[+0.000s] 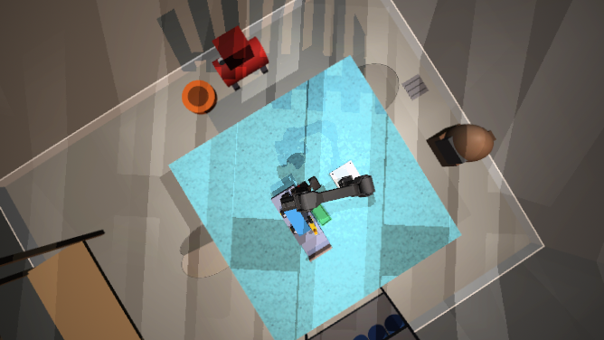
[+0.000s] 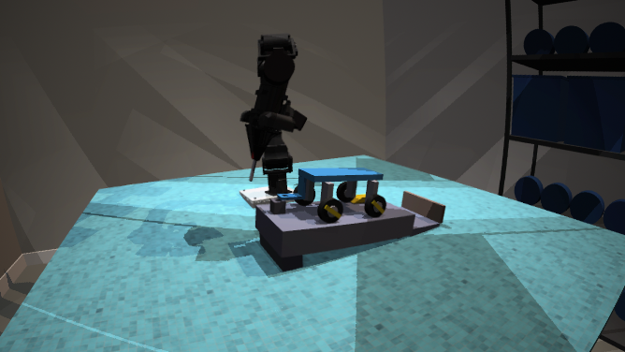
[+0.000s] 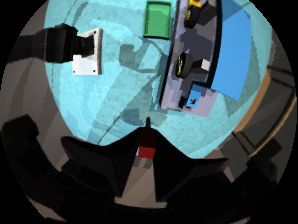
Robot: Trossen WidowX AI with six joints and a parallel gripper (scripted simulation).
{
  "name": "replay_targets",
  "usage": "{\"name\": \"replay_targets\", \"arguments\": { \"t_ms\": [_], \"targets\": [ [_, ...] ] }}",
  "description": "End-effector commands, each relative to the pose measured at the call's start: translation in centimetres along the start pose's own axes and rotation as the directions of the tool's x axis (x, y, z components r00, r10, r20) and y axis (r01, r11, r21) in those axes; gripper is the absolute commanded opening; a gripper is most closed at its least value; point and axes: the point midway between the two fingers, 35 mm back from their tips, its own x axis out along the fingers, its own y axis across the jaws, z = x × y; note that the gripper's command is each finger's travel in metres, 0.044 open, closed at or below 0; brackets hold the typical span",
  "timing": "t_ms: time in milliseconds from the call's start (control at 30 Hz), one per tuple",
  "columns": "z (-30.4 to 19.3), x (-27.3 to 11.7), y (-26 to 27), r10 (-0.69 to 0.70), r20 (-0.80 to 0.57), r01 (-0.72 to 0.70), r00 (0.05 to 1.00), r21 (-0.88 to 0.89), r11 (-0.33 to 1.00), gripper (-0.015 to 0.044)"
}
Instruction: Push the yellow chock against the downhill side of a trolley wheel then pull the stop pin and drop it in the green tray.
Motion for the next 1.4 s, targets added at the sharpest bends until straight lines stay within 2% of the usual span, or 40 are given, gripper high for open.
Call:
{"name": "replay_targets", "arguments": {
  "t_ms": [0, 1367],
  "targets": [
    [0.1, 0.1, 0.4, 0.002, -0.004, -0.002, 1.0, -0.005, 1.0, 0.0],
    [16.3, -2.5, -0.1, 0.002, 0.009, -0.002, 1.0, -0.006, 1.0, 0.0]
  ]
}}
